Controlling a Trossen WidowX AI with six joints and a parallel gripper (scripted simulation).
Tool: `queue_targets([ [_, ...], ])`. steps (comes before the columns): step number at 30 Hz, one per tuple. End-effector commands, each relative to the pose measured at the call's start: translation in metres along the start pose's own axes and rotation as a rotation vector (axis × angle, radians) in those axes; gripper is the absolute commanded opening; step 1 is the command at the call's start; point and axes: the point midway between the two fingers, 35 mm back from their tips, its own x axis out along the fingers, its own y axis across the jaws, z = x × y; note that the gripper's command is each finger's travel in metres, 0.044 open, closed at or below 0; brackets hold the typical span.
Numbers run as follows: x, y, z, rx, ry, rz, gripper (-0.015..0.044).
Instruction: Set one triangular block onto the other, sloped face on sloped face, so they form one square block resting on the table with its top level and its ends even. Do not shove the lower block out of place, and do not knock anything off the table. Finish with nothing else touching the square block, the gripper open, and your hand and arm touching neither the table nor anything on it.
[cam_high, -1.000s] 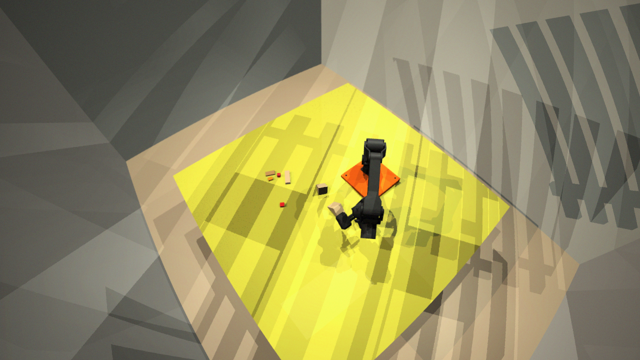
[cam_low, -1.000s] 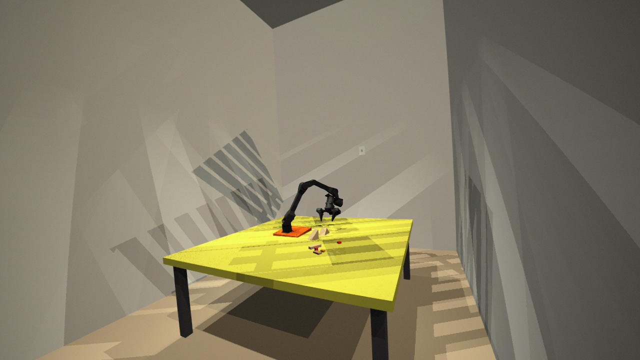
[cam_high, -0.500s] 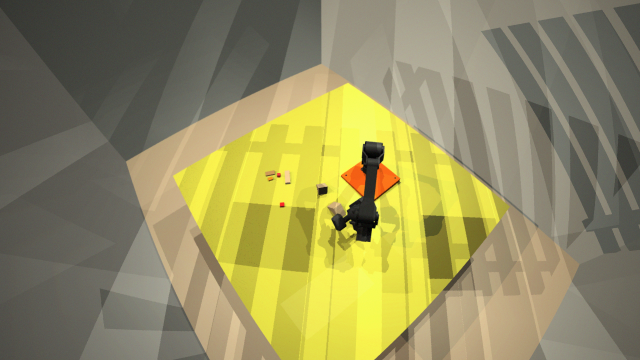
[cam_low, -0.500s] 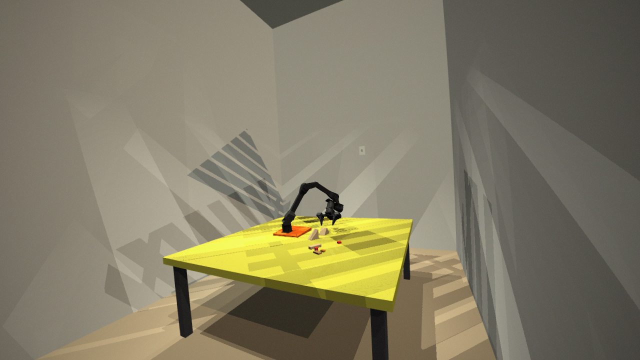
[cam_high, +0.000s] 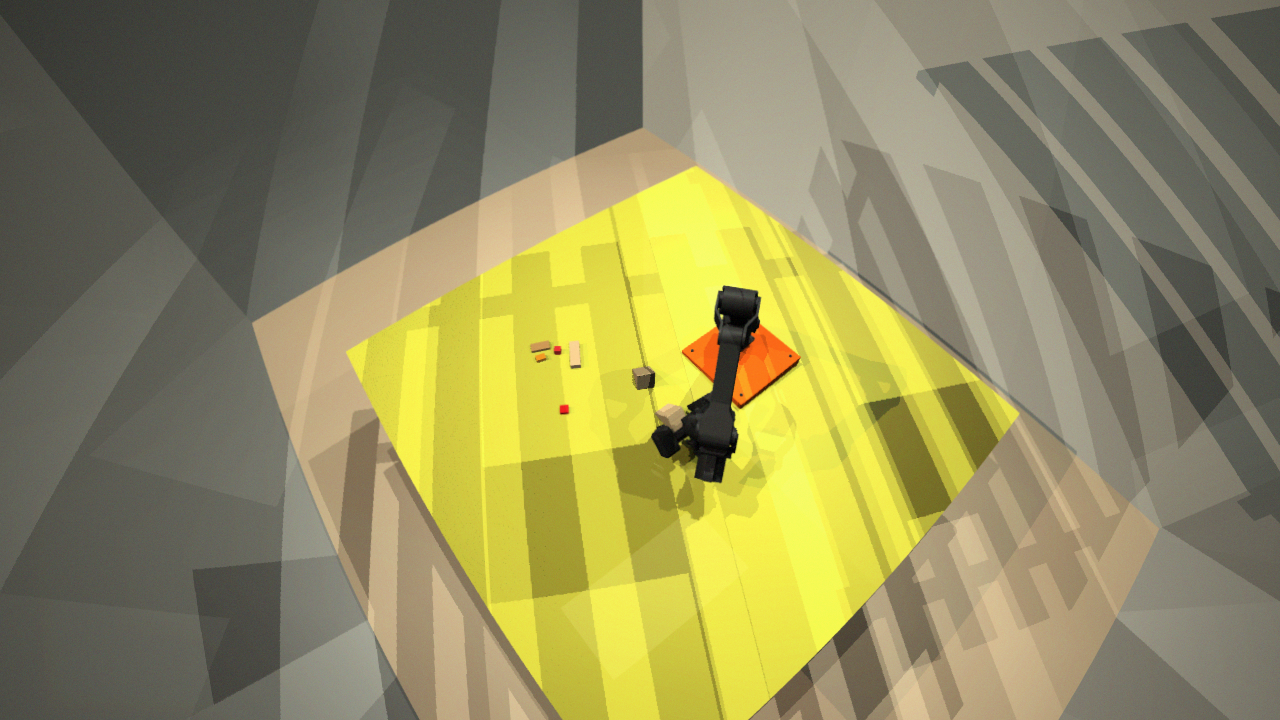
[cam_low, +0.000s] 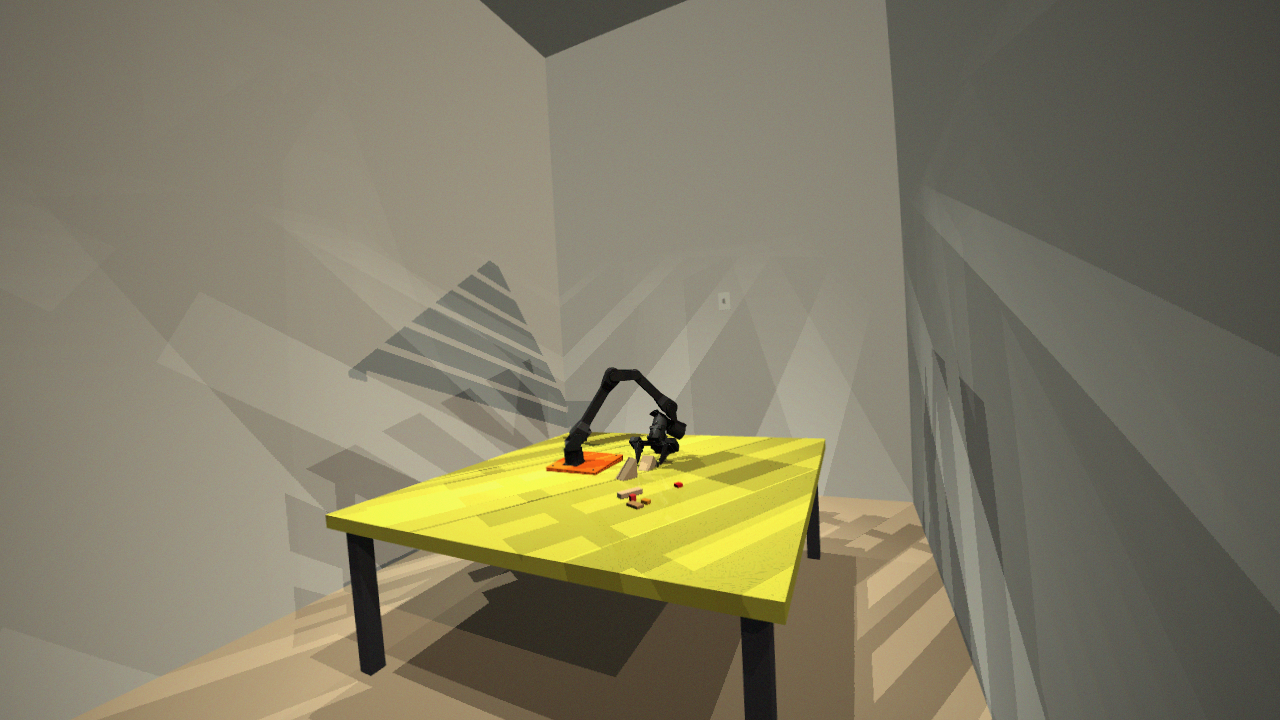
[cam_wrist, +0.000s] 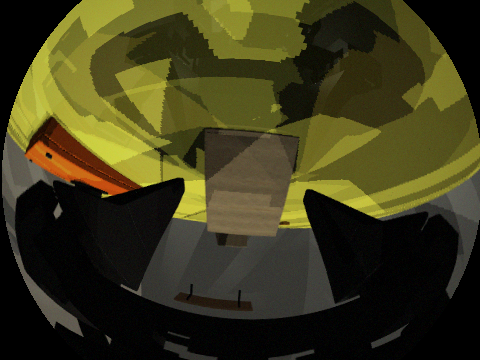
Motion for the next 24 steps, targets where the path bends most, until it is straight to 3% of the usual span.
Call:
queue_targets([
  [1,0.0017,0.0004,-0.0001,-0.005,0.005,-0.001,0.044],
  [2,0.0017,0.0004,-0.0001,-0.005,0.005,-0.001,0.044],
  [12,0.0004,0.0002,-0.0002,0.0,0.001,0.001,0.0177],
  [18,0.0004,0.0002,-0.0002,0.0,0.001,0.001,0.0137],
  [24,-0.0044,-0.0005,-0.0041,-0.003,-0.003,-0.004,0.0],
])
